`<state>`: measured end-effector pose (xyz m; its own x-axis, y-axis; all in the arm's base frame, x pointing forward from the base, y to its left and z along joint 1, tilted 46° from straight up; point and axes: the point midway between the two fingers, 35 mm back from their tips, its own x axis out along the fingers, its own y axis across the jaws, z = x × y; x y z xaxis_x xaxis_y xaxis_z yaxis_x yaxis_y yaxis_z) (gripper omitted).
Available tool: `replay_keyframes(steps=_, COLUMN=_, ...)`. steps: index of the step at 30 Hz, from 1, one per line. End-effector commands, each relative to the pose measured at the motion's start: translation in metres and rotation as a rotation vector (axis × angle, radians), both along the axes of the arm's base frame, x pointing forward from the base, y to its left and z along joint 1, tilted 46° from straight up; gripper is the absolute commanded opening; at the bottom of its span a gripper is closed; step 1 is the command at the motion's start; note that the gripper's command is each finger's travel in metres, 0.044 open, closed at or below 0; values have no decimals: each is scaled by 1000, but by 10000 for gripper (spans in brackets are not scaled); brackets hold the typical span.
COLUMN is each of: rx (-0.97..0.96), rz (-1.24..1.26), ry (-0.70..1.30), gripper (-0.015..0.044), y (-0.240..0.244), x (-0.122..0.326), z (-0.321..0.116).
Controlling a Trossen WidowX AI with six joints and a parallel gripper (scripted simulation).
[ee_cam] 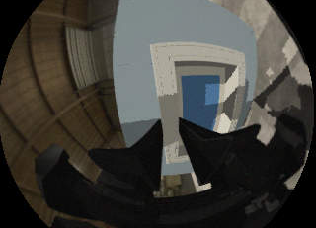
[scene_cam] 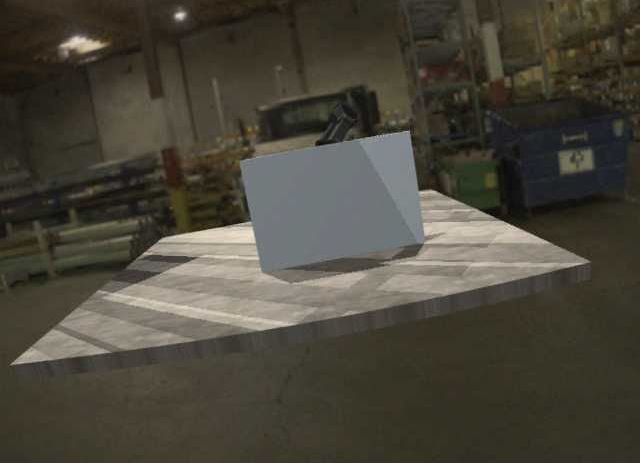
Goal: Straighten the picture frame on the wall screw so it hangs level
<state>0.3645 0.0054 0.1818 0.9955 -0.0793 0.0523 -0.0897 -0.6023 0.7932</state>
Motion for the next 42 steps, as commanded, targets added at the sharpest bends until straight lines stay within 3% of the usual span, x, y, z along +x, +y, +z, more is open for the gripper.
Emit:
replay_keyframes(steps=1, rx=0, rz=-12, ry=-6, gripper=0, y=-3, x=0, z=1)
replay_keyframes(steps=42, rx=0, rz=-12, ry=-6, gripper=0, y=-8, x=0, z=-3)
